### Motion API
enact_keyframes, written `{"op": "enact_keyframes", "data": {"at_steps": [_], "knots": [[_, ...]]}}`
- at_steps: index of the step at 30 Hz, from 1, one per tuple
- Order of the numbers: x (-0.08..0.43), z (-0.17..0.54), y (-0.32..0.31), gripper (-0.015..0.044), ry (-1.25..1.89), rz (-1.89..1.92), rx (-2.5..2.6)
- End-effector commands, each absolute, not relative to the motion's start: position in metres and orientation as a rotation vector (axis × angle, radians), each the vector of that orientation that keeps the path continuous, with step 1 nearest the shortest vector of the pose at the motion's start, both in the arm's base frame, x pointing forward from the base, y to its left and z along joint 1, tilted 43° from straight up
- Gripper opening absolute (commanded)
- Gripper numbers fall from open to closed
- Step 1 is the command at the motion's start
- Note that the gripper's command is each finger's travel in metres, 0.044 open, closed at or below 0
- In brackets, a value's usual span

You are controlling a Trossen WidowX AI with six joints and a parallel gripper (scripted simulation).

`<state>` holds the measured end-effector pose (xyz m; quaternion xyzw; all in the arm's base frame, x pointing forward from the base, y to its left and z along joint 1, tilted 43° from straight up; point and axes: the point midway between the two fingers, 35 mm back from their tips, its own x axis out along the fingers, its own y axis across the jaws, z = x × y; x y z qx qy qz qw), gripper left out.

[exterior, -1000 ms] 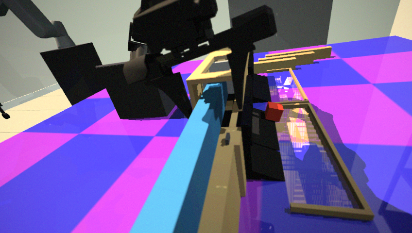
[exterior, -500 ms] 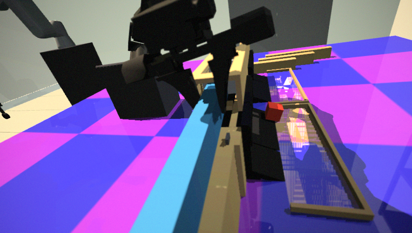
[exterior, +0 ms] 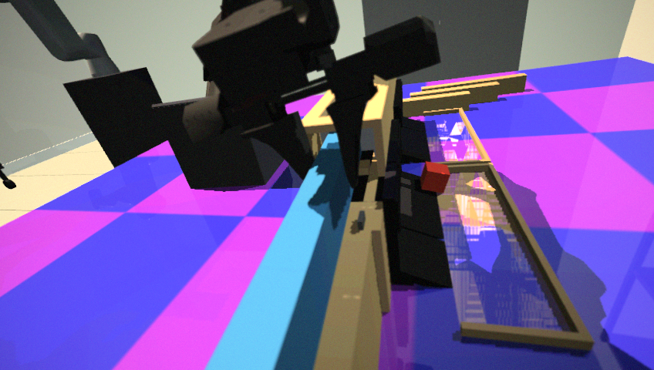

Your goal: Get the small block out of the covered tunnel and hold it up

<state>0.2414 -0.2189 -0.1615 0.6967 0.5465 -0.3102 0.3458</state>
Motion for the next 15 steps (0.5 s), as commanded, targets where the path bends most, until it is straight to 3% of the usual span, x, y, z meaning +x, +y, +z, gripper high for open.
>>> {"op": "enact_keyframes", "data": {"at_steps": [1, 15], "knots": [[0.2408, -0.1903, -0.2503, 0.0, 1.362, -0.841, 1.77], [0.2401, -0.194, -0.2532, 0.0, 1.363, -0.842, 1.771]]}}
